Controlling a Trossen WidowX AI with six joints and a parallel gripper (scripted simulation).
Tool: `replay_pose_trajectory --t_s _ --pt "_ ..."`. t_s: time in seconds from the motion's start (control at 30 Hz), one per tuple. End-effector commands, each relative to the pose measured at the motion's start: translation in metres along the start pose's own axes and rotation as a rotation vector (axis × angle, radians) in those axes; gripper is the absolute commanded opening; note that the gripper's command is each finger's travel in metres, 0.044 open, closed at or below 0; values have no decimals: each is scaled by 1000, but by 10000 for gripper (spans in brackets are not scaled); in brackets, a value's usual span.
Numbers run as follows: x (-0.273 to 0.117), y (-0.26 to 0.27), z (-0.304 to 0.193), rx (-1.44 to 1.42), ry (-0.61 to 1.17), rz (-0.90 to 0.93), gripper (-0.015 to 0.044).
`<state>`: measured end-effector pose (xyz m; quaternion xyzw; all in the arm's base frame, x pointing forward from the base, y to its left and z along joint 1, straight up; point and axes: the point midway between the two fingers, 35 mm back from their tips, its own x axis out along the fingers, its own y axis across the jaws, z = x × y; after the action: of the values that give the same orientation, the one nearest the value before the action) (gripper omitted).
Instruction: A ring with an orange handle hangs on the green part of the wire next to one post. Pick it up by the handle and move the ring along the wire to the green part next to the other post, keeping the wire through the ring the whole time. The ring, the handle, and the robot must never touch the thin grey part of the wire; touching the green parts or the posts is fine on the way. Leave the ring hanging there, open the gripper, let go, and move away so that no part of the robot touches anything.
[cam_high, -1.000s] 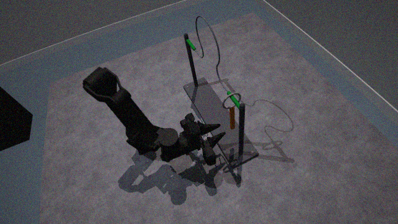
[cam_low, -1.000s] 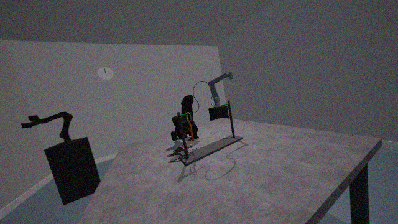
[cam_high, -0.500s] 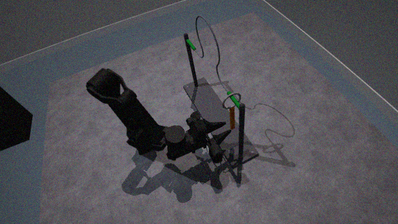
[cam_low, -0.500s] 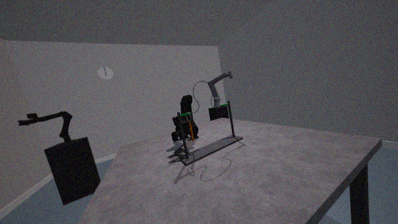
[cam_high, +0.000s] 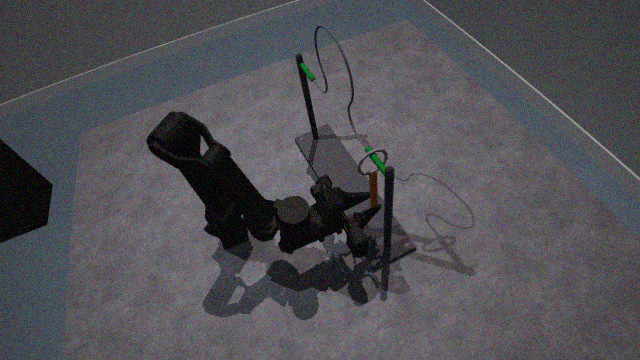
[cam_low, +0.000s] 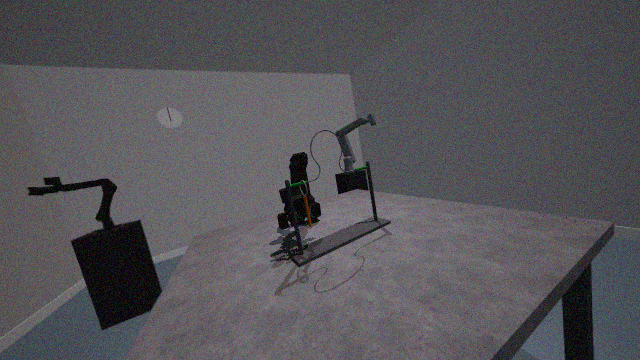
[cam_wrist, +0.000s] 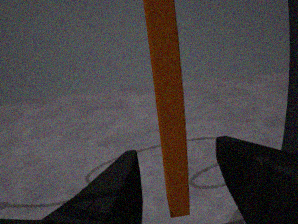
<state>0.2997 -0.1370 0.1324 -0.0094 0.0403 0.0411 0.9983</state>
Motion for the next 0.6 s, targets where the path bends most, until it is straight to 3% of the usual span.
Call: replay_pose_trajectory --t_s 0.0,0.57 --pt "7 -1 1 1 -3 -4 160" --pt "30 3 0 3 -8 -4 160"
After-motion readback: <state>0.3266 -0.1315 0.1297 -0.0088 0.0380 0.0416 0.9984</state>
